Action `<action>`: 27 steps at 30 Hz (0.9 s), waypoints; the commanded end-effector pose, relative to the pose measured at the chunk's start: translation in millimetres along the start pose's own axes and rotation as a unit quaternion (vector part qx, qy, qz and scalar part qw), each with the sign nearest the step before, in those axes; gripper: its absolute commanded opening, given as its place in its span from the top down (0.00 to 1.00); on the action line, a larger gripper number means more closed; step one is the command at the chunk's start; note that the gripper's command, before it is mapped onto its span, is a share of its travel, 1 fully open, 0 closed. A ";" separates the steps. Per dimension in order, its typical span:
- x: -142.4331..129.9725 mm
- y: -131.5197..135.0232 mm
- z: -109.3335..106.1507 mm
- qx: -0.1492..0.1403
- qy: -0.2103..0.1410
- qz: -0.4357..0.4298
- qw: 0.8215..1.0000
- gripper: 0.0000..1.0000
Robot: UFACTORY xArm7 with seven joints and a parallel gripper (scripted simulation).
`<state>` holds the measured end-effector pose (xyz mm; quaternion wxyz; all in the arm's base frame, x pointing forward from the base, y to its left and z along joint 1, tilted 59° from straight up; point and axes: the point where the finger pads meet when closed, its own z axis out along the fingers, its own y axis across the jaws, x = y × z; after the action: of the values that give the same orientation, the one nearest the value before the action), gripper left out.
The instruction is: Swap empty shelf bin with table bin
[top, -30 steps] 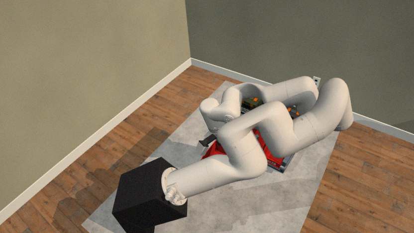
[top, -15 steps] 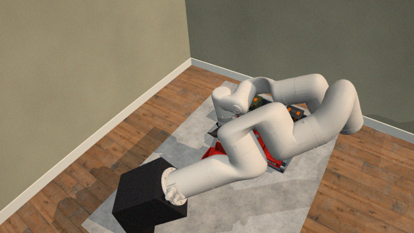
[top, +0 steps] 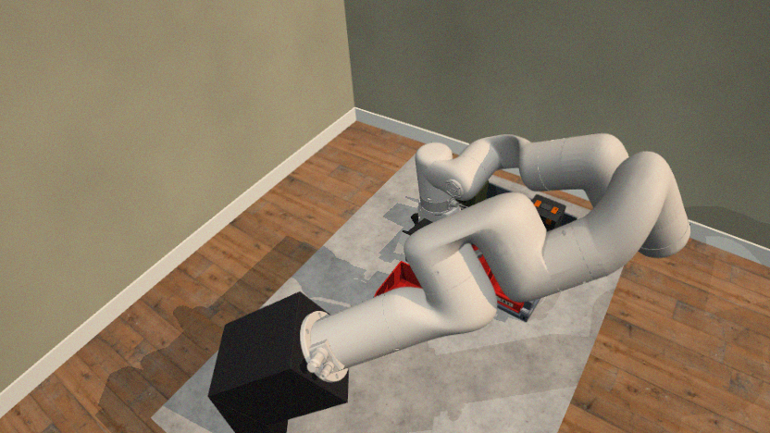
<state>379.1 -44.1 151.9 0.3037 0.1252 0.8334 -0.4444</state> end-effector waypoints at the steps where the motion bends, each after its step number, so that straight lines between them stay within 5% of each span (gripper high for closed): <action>1: -8.2 -0.4 -6.5 -0.009 0.006 -0.012 1.000 0.00; 27: -39.5 -4.7 -30.6 -0.047 0.015 -0.054 0.997 0.00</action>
<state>394.4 -22.0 189.6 0.2710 0.0755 0.8625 -0.4207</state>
